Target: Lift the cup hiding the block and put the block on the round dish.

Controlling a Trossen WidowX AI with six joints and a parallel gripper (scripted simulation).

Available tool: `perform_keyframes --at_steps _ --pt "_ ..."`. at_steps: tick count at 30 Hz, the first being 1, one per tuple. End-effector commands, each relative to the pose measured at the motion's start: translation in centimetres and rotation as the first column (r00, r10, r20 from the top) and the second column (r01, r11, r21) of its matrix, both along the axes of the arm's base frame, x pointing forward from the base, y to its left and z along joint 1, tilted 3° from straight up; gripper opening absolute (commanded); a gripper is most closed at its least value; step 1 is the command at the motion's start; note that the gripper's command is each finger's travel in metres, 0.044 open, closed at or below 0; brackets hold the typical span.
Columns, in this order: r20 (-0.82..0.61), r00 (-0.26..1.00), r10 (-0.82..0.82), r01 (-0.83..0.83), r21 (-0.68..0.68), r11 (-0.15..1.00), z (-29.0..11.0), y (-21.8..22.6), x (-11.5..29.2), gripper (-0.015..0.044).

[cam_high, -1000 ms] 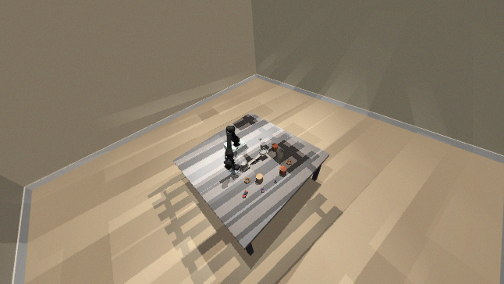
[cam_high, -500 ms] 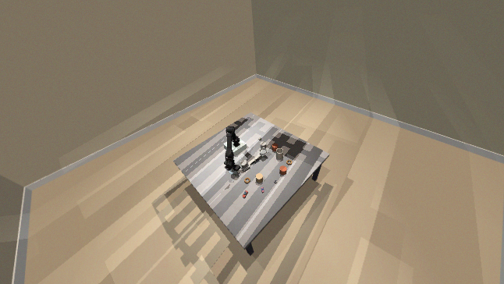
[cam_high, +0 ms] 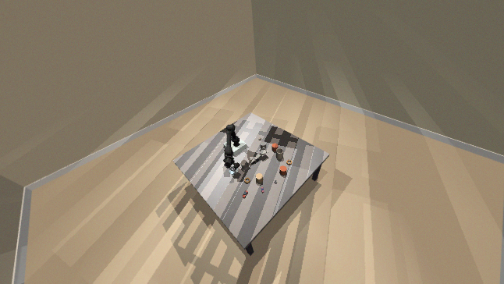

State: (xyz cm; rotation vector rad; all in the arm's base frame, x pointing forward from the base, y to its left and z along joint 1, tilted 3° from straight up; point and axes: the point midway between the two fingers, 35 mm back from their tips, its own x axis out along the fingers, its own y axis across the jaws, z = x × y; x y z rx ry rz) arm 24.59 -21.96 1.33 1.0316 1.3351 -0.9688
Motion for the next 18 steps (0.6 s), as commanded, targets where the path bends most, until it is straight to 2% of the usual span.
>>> perform_keyframes --at_steps 1,3,7,18 --pt "0.01 1.0 0.004 -0.004 -0.011 1.0 1.9 -0.2 0.1 0.044" --pt "0.01 1.0 0.004 -0.004 -0.011 1.0 2.2 -0.2 0.1 0.044" --pt "0.018 1.0 0.001 0.0 -0.017 1.0 6.1 -0.2 -0.1 0.044" --pt "0.018 1.0 0.0 0.0 -0.017 1.0 6.3 -0.2 -0.1 0.044"
